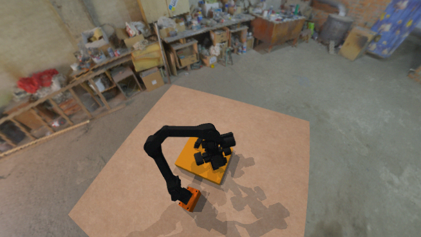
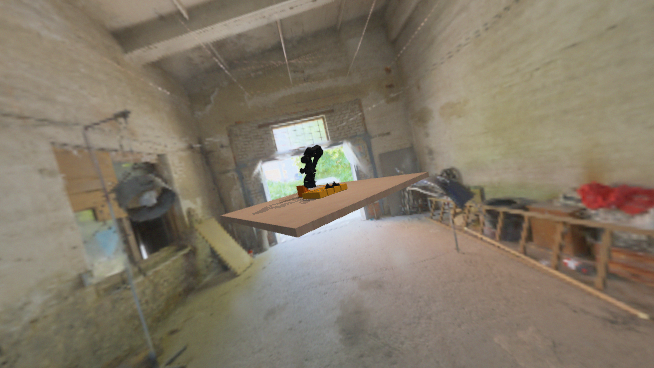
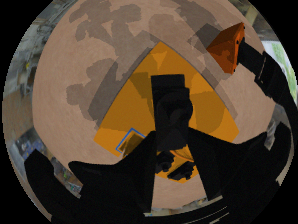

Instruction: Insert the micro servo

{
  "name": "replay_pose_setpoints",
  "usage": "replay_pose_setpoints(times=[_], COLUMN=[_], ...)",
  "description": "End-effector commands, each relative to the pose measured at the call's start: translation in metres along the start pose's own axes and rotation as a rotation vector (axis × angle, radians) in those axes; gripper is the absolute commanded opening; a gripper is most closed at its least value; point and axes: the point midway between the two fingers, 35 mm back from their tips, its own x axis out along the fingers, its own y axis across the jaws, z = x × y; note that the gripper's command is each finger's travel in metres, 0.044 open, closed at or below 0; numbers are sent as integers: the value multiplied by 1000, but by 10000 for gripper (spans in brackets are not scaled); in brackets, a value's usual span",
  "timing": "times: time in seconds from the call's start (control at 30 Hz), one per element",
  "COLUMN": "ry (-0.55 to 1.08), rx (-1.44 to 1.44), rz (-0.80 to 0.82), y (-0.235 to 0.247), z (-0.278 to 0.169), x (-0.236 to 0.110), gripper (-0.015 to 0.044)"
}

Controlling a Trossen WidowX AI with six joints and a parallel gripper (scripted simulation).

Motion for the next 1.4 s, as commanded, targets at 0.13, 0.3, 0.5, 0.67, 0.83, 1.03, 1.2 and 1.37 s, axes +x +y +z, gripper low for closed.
replay_pose_setpoints(times=[0.13, 0.3, 0.5, 0.67, 0.83, 1.03, 1.2, 1.37], ry=[-2, -2, -2, -2, -1, -1, 0, 1], rx=[246, 420, 628, 749, 749, 748, 748, 747], rz=[3, 3, 3, 3, 3, 4, 4, 4], y=[1, 1, 1, 1, 3, 18, 32, 45], z=[1, 1, 1, 1, -2, -19, -33, -48], x=[0, 0, 0, 0, 0, 0, -1, -1], gripper=[0, 0, 0, 0, 0, 0, 0, 0])
